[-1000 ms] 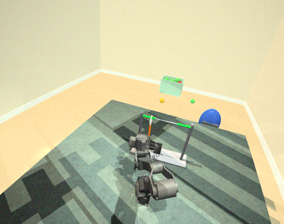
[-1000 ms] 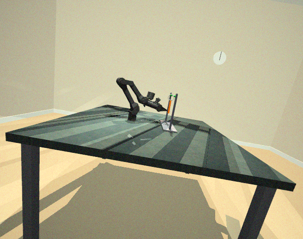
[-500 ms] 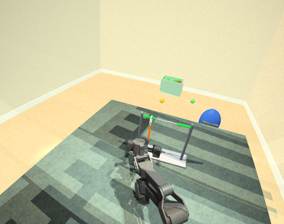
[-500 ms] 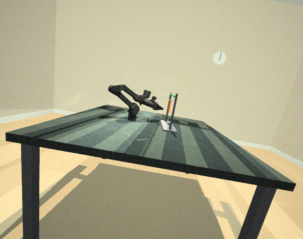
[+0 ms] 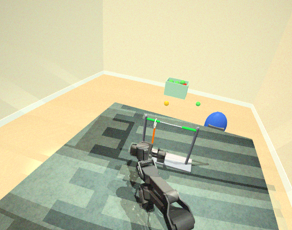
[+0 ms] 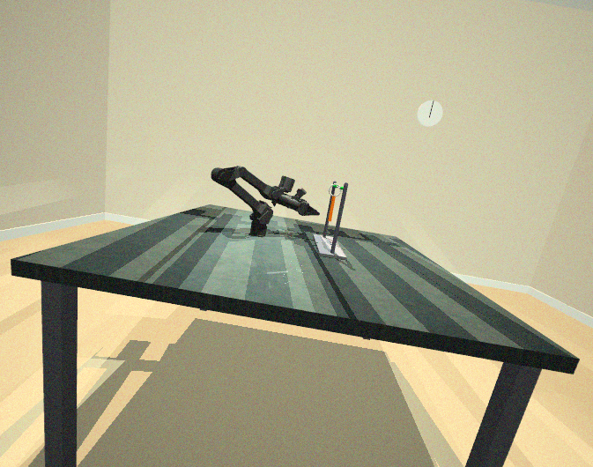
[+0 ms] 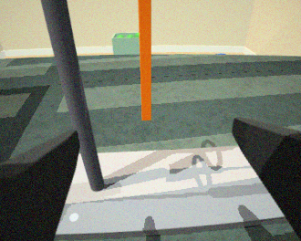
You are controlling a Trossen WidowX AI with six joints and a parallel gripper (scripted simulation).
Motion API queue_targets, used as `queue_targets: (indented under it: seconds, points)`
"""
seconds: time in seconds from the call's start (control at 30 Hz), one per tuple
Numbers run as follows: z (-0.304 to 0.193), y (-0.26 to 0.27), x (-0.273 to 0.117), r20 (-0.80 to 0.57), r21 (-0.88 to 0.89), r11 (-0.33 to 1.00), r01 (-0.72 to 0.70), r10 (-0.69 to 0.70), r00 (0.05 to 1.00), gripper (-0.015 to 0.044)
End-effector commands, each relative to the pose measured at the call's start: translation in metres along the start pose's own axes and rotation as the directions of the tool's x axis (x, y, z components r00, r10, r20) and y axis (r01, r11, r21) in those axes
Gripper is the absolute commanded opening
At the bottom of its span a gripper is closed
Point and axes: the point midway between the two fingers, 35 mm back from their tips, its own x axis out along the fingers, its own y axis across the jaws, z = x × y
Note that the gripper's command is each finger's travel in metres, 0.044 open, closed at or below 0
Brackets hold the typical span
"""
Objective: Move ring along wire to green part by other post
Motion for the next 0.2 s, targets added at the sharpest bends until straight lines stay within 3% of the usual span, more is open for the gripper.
queue_targets:
  seconds: [0.0,0.17]
  points:
    - [0.0003,-0.0008,-0.0005,0.003,0.007,1.0,0.003,-0.003,1.0,0.044]
    - [0.0003,-0.0008,-0.0005,0.003,0.007,1.0,0.003,-0.003,1.0,0.044]
